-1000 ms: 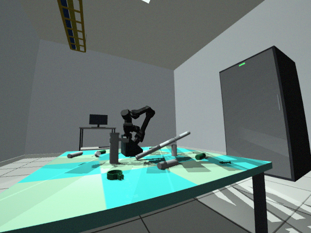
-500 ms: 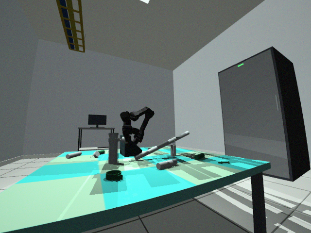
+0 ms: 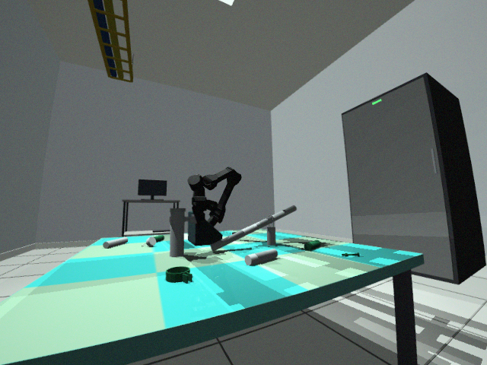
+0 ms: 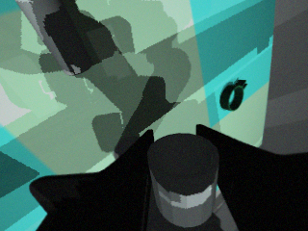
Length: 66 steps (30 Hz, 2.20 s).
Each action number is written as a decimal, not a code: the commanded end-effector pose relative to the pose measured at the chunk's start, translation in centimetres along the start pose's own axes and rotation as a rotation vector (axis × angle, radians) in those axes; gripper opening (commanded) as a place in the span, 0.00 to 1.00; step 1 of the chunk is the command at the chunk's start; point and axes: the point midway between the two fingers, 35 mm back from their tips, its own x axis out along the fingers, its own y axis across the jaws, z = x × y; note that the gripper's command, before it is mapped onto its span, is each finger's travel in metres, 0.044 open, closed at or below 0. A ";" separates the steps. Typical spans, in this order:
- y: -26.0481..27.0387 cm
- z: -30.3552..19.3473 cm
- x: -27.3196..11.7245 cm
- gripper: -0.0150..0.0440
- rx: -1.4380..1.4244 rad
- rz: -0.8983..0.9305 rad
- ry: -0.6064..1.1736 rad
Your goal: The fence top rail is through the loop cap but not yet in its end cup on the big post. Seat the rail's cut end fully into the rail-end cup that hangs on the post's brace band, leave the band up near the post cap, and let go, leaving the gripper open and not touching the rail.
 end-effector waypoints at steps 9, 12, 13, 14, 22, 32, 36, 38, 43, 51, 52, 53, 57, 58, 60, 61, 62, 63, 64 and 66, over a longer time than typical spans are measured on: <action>0.7 -0.1 -0.4 0.25 -0.072 0.000 -0.041; 0.8 -0.1 -0.5 0.25 -0.083 0.000 -0.047; 0.9 -0.2 -0.5 0.25 -0.090 0.000 -0.051; 0.9 -0.2 -0.5 0.25 -0.097 0.000 -0.055; 1.4 -0.2 -0.8 0.25 -0.143 0.001 -0.081; 1.8 -0.4 -1.1 0.25 -0.194 0.001 -0.110; 2.0 -0.4 -1.2 0.25 -0.216 0.001 -0.122; 2.1 -0.4 -1.2 0.25 -0.226 0.001 -0.128; 2.1 -0.4 -1.2 0.25 -0.218 0.001 -0.123; 1.9 -0.4 -1.1 0.25 -0.203 0.001 -0.115; 1.9 -0.3 -1.1 0.25 -0.209 0.000 -0.121; 1.9 -0.3 -1.1 0.25 -0.209 0.000 -0.121; 1.9 -0.3 -1.1 0.25 -0.209 0.000 -0.121; 1.9 -0.3 -1.1 0.25 -0.209 0.000 -0.121; 1.9 -0.3 -1.1 0.25 -0.209 0.000 -0.121; 1.9 -0.3 -1.1 0.30 -0.209 0.000 -0.121; 1.9 -0.3 -1.1 0.34 -0.209 0.000 -0.121; 1.9 -0.3 -1.1 0.39 -0.209 0.000 -0.121; 1.9 -0.3 -1.1 0.43 -0.209 0.000 -0.121; 1.9 -0.3 -1.1 0.52 -0.209 0.000 -0.121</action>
